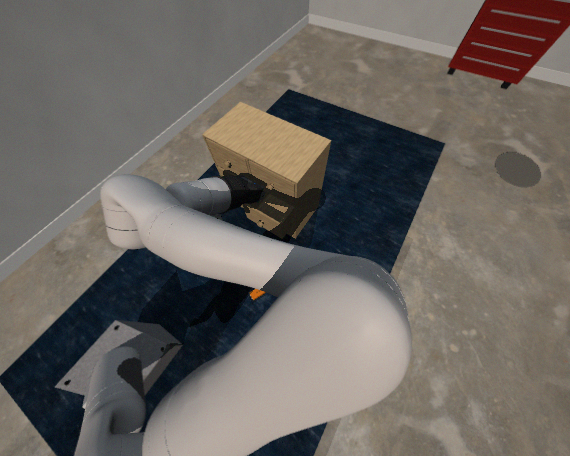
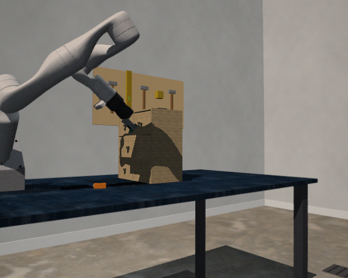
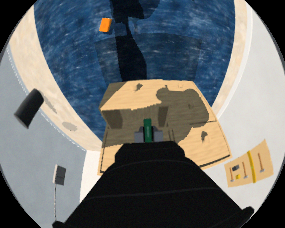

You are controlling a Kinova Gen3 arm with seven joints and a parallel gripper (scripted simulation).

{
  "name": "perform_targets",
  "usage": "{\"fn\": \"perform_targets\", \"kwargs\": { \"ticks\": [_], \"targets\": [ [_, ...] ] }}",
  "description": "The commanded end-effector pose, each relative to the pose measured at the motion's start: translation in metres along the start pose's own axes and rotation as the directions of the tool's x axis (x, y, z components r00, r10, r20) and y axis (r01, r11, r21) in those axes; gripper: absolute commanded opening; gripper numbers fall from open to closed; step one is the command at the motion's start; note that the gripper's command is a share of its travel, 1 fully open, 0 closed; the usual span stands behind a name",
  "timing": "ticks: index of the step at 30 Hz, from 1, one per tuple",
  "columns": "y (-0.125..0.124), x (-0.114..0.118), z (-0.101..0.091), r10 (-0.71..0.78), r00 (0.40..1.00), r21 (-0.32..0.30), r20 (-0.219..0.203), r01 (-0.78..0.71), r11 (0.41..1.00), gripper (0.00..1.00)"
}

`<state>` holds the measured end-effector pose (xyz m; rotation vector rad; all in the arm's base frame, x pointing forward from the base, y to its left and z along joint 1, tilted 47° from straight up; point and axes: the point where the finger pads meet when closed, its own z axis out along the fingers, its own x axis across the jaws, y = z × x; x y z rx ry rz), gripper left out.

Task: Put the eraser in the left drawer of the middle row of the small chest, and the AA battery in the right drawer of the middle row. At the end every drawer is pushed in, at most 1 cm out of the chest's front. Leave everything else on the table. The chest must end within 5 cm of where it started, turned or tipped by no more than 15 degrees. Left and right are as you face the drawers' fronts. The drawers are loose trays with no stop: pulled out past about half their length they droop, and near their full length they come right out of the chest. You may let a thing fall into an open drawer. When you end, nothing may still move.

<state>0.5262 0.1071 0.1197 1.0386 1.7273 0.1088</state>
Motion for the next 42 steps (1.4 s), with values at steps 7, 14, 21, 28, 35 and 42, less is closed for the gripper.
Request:
{"fn": "perform_targets", "kwargs": {
  "ticks": [7,14,21,28,35,42],
  "targets": [
    [0.001,0.0,-0.001,0.001,1.0,-0.002,-0.001,-0.001,1.0,0.31],
    [0.001,0.0,-0.001,0.001,1.0,-0.002,-0.001,-0.001,1.0,0.49],
    [0.001,0.0,-0.001,0.001,1.0,-0.002,-0.001,-0.001,1.0,1.0],
    [0.001,0.0,-0.001,0.001,1.0,-0.002,-0.001,-0.001,1.0,1.0],
    [0.001,0.0,-0.001,0.001,1.0,-0.002,-0.001,-0.001,1.0,1.0],
    [-0.006,0.0,-0.011,0.001,1.0,-0.002,-0.001,-0.001,1.0,1.0]
  ]
}}
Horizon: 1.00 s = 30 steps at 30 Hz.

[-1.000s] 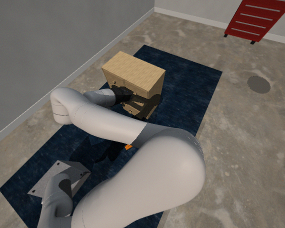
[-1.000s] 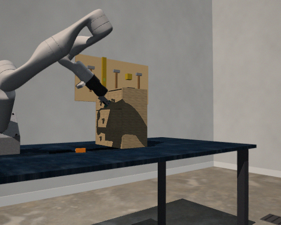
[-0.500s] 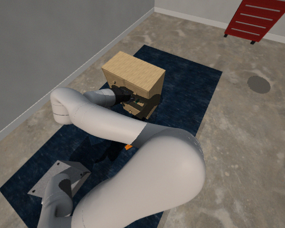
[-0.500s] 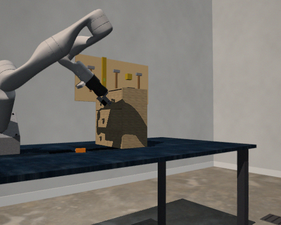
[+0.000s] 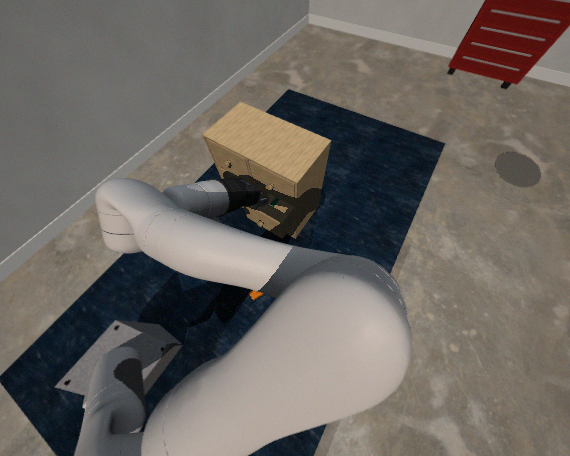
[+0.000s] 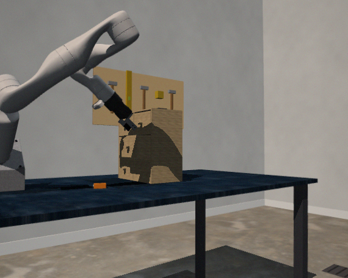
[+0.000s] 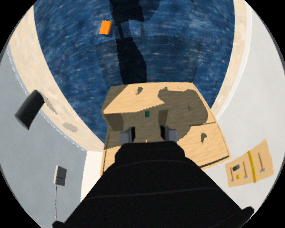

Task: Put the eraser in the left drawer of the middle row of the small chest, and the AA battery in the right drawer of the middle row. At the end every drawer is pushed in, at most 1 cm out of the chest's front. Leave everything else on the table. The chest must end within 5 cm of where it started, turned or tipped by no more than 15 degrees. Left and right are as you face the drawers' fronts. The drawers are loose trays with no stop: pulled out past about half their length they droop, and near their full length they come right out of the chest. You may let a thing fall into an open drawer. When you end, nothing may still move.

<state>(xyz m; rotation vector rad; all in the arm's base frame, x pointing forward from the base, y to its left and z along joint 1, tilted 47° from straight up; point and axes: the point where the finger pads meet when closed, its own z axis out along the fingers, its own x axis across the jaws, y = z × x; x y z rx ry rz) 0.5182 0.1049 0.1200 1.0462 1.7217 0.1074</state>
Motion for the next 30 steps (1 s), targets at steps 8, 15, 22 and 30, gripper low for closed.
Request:
{"fn": "perform_targets", "kwargs": {
  "ticks": [8,15,22,30],
  "targets": [
    [-0.017,0.001,-0.028,-0.005,1.0,-0.006,-0.004,0.005,1.0,1.0],
    [-0.042,0.001,-0.062,-0.005,1.0,-0.006,-0.004,0.005,1.0,1.0],
    [-0.059,0.001,-0.084,-0.005,1.0,-0.006,-0.004,0.005,1.0,1.0],
    [-0.075,0.001,-0.106,-0.005,1.0,-0.006,-0.004,0.005,1.0,1.0]
  ]
}}
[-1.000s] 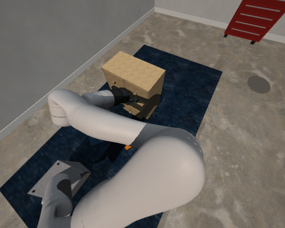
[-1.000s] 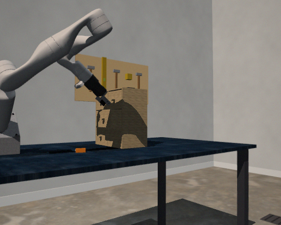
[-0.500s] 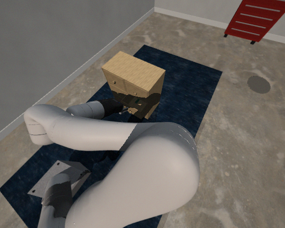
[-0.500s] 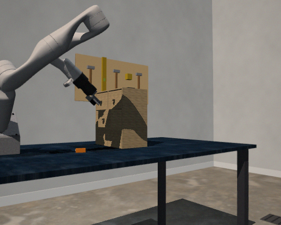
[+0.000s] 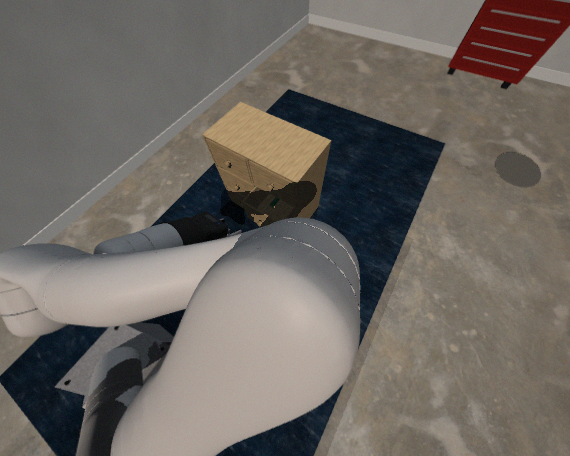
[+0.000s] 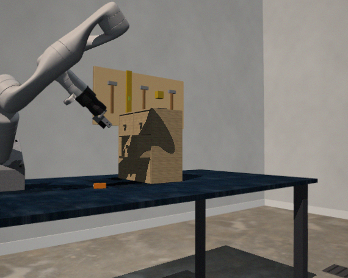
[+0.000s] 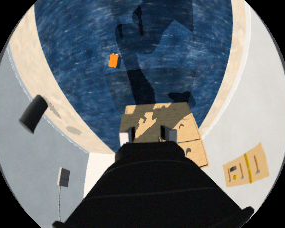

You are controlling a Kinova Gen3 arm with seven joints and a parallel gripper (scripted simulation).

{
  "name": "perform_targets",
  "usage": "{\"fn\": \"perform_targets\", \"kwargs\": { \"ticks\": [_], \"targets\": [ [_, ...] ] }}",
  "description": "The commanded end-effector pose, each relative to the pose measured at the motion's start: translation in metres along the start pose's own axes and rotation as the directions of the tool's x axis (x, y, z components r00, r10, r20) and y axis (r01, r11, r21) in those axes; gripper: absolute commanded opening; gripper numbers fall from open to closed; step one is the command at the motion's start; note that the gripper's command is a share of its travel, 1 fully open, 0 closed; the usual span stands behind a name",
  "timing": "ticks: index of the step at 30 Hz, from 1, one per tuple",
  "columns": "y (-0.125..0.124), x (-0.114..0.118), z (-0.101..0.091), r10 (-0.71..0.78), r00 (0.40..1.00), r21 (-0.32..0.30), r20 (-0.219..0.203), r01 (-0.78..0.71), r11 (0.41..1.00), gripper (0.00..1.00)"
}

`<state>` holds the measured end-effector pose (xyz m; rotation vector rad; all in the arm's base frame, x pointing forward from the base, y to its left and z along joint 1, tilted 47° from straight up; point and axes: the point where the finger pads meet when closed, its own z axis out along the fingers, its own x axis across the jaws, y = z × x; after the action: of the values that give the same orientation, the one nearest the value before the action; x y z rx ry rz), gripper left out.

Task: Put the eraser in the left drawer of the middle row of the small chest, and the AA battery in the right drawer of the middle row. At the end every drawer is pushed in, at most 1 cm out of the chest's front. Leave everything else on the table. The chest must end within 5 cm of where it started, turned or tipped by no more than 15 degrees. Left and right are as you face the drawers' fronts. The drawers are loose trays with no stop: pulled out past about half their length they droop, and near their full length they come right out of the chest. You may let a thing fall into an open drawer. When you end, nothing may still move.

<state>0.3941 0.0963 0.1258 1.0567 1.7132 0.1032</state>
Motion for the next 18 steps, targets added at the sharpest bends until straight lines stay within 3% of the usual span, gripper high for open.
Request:
{"fn": "perform_targets", "kwargs": {
  "ticks": [1,18],
  "targets": [
    [-0.0007,0.0049,-0.0074,-0.013,1.0,-0.012,-0.011,0.013,1.0,1.0],
    [-0.0024,0.0049,-0.0097,-0.013,1.0,-0.011,-0.011,0.013,1.0,1.0]
  ]
}}
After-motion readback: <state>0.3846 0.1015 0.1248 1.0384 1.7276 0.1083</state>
